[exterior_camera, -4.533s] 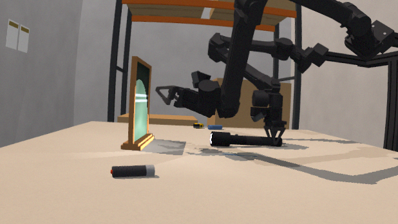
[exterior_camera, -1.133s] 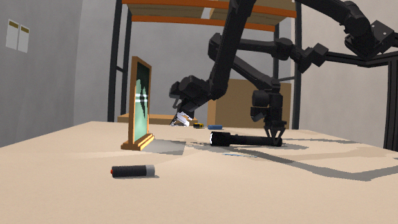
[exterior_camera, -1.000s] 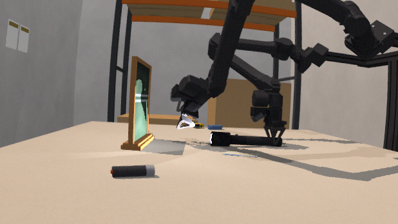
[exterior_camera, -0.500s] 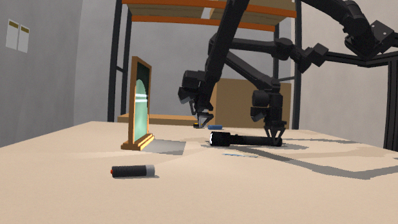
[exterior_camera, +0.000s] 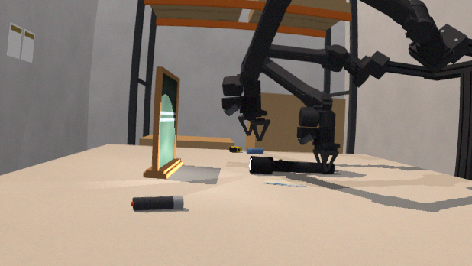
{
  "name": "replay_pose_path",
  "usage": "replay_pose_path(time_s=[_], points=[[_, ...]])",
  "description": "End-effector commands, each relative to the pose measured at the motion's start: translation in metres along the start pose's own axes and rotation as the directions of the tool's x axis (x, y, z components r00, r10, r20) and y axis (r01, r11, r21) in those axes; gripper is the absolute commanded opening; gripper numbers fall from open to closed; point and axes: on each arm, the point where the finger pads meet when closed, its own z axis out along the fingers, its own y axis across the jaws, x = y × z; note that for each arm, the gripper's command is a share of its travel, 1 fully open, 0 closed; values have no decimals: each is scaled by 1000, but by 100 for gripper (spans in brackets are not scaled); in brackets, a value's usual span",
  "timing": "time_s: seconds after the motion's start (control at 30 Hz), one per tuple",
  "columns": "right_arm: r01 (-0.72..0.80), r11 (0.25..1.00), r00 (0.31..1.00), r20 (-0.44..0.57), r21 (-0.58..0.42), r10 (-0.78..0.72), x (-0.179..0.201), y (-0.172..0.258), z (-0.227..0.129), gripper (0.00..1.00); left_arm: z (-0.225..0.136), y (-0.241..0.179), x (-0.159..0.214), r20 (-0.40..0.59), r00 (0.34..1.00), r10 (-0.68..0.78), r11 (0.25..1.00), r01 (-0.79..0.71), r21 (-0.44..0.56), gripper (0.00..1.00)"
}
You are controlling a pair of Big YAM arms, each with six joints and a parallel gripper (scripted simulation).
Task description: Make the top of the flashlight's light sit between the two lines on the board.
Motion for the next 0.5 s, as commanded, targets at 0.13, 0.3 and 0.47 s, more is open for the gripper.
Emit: replay_pose_path(time_s=[0.13,0.3,0.47], points=[[36,999,999,-30,7,-36,17,-12,-4,29,-24,18,-4,11,999,-42,987,43,-154,100],[36,999,999,-30,7,-36,17,-12,-4,29,-69,-3,4,52,999,4,988,4,-155,100],[36,999,999,-30,7,-36,17,-12,-4,29,-74,16,7,77,997,24,967,-3,-256,100]])
